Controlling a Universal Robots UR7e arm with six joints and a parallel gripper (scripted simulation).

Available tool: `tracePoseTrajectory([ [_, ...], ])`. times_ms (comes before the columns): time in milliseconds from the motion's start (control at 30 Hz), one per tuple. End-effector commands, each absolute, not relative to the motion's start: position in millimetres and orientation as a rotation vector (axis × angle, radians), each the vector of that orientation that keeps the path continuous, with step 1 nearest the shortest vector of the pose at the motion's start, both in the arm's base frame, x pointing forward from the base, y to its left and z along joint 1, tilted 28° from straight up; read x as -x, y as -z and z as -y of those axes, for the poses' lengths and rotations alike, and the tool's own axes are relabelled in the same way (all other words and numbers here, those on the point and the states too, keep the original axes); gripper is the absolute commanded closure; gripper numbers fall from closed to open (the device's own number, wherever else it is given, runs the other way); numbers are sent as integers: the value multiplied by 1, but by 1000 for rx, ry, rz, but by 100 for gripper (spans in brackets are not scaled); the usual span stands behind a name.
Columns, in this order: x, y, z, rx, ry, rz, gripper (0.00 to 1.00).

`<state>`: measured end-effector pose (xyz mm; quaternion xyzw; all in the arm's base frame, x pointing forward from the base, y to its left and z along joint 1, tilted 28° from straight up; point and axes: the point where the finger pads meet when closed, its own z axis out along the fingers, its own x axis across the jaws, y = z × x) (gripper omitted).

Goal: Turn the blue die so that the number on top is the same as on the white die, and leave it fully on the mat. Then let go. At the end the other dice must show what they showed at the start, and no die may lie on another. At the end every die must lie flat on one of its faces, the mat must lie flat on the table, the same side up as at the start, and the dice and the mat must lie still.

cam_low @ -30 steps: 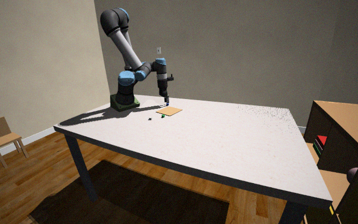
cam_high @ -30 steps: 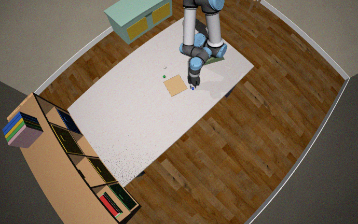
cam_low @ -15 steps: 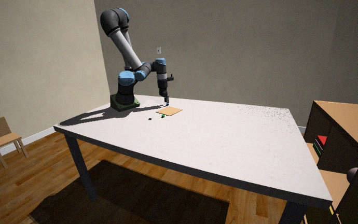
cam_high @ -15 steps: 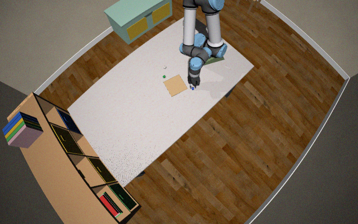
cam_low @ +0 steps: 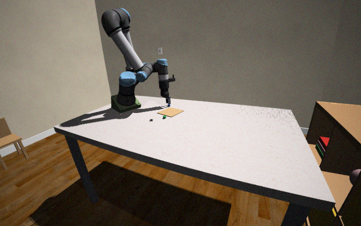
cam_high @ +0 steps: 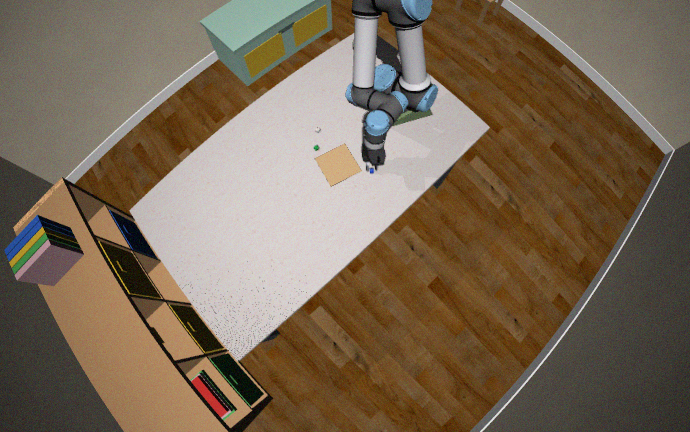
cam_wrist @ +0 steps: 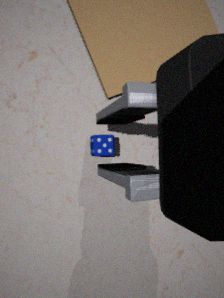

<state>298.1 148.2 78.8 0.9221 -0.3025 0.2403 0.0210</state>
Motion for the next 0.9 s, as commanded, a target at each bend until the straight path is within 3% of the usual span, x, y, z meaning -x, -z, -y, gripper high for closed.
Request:
tracePoseTrajectory([
  [0, -299, -75, -147, -2858, -740, 938, 36],
  [867, -306, -61, -144, -2858, -740, 938, 36],
])
